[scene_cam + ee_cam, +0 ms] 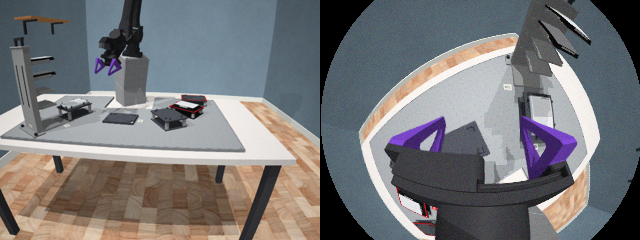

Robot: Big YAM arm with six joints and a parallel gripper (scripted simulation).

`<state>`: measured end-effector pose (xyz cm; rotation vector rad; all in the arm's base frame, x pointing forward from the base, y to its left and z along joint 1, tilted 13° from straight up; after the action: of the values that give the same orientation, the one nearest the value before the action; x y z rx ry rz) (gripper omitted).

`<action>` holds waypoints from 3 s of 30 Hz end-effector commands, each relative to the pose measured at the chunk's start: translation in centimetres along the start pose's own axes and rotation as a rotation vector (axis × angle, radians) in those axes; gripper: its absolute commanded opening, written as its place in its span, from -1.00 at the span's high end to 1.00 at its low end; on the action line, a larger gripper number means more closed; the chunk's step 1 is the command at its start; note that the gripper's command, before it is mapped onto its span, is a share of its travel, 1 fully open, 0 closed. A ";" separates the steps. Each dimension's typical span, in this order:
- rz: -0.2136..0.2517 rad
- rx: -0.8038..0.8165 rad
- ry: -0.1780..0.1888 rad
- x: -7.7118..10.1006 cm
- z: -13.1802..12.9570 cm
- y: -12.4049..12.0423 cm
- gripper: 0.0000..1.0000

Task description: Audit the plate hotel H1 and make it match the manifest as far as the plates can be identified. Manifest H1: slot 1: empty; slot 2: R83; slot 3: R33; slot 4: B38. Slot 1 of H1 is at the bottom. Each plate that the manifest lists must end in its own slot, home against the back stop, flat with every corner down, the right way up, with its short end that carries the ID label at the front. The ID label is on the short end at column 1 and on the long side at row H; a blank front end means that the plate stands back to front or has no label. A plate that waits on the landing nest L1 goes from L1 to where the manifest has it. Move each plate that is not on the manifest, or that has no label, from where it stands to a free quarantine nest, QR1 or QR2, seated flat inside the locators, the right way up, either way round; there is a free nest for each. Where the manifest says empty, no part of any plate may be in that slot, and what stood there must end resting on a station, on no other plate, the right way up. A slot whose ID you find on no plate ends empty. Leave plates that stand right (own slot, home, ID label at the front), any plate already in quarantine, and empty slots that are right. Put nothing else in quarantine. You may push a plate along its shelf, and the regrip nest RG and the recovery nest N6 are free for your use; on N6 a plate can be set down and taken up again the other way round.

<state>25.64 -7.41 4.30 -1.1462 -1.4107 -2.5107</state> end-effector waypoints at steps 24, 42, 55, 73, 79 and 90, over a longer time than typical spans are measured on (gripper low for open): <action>-0.004 -0.033 0.022 3.8 5.9 -4.2 -1.00; -0.021 -0.053 0.035 3.1 6.8 -6.2 -1.00; -0.004 -0.029 0.015 3.0 6.4 -6.6 -1.00; -0.001 -0.021 0.004 4.2 5.7 -4.8 -1.00; -0.004 -0.022 0.006 3.4 4.8 -4.2 -1.00; -0.024 -0.027 0.018 1.3 2.9 -1.3 -1.00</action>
<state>24.71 -3.15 4.44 -1.1512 -1.3358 -2.5504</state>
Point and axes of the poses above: the point where the finger pads meet when closed, its own x axis back along the fingers, its own z axis across the jaws, y = z × x, the point moved 9 cm from there along x, back along the fingers, and after that the axes turned 10 degrees about -x, right-handed, at the moved point
